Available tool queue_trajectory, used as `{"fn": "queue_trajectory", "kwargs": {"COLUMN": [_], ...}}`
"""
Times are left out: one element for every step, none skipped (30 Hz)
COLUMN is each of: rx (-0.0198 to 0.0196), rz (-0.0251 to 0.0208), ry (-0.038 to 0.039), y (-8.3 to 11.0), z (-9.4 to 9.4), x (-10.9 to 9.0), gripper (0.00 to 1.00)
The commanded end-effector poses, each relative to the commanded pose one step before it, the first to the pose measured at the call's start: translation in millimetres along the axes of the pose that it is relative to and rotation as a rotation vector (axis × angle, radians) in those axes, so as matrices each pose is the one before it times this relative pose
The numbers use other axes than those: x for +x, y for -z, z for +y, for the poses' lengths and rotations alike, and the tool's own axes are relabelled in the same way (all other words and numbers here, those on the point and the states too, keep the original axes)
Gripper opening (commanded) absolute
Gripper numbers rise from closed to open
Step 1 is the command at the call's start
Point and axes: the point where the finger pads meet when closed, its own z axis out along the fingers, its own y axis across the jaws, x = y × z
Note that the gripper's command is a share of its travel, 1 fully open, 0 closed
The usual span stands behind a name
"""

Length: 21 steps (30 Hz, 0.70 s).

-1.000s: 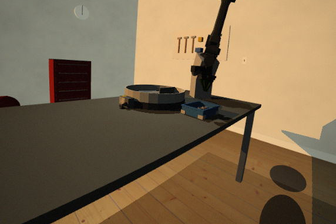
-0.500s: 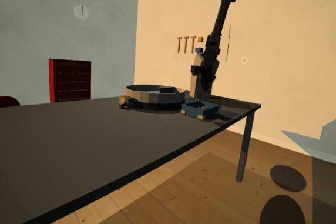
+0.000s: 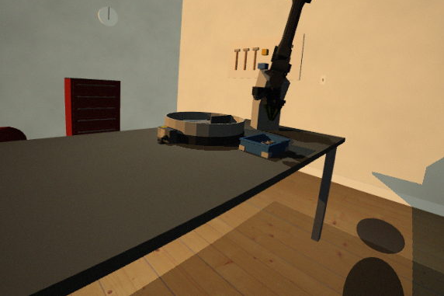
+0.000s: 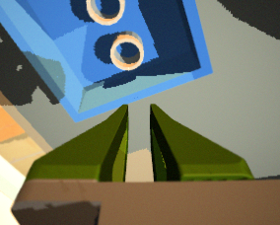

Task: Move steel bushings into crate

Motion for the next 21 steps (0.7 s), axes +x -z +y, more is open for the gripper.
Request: {"fn": "queue_trajectory", "kwargs": {"rx": [-0.02641, 0.00000, 0.00000, 0.00000, 0.00000, 0.00000, 0.00000, 0.00000, 0.00000, 0.00000, 0.00000, 0.00000, 0.00023, -0.00149, -0.00938, 0.00046, 0.00061, 0.00000, 0.00000, 0.00065, 0.00051], "rz": [-0.02229, 0.00000, 0.00000, 0.00000, 0.00000, 0.00000, 0.00000, 0.00000, 0.00000, 0.00000, 0.00000, 0.00000, -0.00054, -0.00031, -0.00721, -0.00015, -0.00024, 0.00000, 0.00000, -0.00037, -0.00054], "ry": [0.00397, 0.00000, 0.00000, 0.00000, 0.00000, 0.00000, 0.00000, 0.00000, 0.00000, 0.00000, 0.00000, 0.00000, -0.00017, 0.00163, 0.00258, 0.00011, 0.00015, 0.00000, 0.00000, 0.00016, 0.00014], "y": [14.94, 0.00, 0.00, 0.00, 0.00, 0.00, 0.00, 0.00, 0.00, 0.00, 0.00, 0.00, 0.04, -0.36, -0.07, -0.09, -0.08, 0.00, 0.00, 0.02, 0.24], "z": [6.80, 0.00, 0.00, 0.00, 0.00, 0.00, 0.00, 0.00, 0.00, 0.00, 0.00, 0.00, -0.86, -1.97, -0.36, -4.98, -7.57, 0.00, 0.00, -10.37, -13.21], "x": [-9.29, 0.00, 0.00, 0.00, 0.00, 0.00, 0.00, 0.00, 0.00, 0.00, 0.00, 0.00, -0.44, 0.20, -2.77, -1.75, -2.54, 0.00, 0.00, -3.23, -3.70], "gripper": [0.14, 0.14, 0.14, 0.14, 0.14, 0.14, 0.14, 0.14, 0.14, 0.14, 0.14, 0.14, 0.13, 0.13, 0.13, 0.13, 0.13, 0.13, 0.13, 0.13, 0.13]}}
